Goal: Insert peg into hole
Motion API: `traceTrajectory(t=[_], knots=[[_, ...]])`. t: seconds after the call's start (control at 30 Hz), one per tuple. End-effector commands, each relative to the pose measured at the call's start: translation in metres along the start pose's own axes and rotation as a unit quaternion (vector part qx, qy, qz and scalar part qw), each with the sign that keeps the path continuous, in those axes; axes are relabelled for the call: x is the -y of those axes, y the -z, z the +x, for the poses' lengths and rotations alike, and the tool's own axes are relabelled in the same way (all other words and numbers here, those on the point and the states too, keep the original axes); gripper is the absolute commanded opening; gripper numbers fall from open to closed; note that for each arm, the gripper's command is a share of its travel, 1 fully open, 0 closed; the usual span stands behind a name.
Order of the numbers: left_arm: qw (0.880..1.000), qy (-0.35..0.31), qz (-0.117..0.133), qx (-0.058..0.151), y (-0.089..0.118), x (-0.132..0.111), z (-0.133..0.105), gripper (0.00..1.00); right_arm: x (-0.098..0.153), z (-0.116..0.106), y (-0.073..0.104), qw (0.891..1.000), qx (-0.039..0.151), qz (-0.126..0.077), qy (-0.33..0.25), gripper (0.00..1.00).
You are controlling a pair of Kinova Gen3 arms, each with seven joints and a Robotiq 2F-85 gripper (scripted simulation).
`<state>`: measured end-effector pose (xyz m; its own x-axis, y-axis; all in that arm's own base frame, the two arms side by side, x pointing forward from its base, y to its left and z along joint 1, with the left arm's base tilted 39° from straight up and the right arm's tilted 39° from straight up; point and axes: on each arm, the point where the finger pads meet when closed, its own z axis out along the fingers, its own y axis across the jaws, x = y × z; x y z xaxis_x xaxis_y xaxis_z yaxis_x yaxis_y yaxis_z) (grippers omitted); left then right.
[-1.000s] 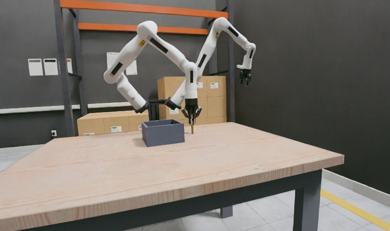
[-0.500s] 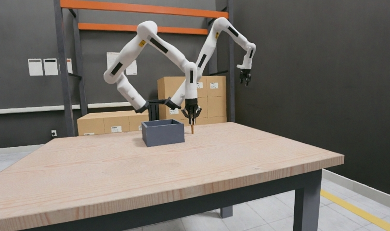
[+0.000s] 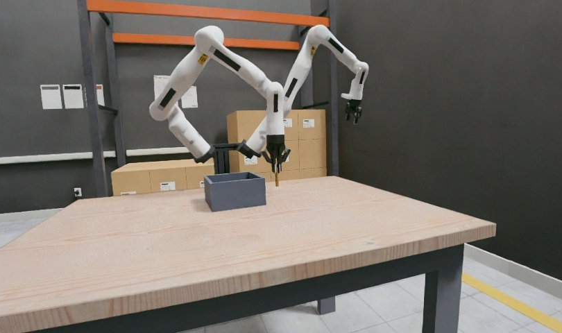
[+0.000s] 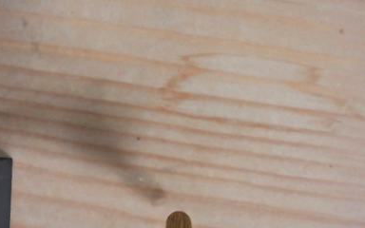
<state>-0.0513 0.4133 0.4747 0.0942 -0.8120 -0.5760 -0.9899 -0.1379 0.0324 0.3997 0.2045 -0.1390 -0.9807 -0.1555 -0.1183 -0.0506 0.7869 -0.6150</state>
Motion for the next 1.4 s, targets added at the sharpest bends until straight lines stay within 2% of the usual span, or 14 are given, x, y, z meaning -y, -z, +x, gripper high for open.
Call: traceTrajectory(t=[0.0, 0.2, 0.37, 1.0, 1.17, 1.37], knots=[[1.0, 0.0, 0.0, 0.001, 0.001, 0.0, 0.0, 1.0, 0.0, 0.0, 0.026, 1.0, 0.001, -0.001, 0.0, 0.099], [1.0, 0.0, 0.0, 0.001, 0.001, 0.0, 0.0, 1.0, 0.0, 0.0, 0.067, 1.0, 0.001, -0.001, 0.0, 0.099], [1.0, 0.0, 0.0, 0.001, 0.001, 0.0, 0.0, 1.0, 0.0, 0.0, 0.086, 1.0, 0.001, -0.001, 0.0, 0.099], [1.0, 0.0, 0.0, 0.001, 0.001, 0.0, 0.0, 1.0, 0.003, -0.002, 0.09, 1.0, 0.001, -0.001, 0.0, 0.099], [1.0, 0.0, 0.0, 0.001, 0.001, 0.0, 0.0, 1.0, 0.029, -0.015, 0.092, 1.0, 0.002, -0.002, 0.0, 0.099], [1.0, 0.0, 0.0, 0.001, 0.001, 0.0, 0.0, 1.0, 0.093, -0.038, 0.093, 1.0, 0.003, -0.002, 0.0, 0.099]])
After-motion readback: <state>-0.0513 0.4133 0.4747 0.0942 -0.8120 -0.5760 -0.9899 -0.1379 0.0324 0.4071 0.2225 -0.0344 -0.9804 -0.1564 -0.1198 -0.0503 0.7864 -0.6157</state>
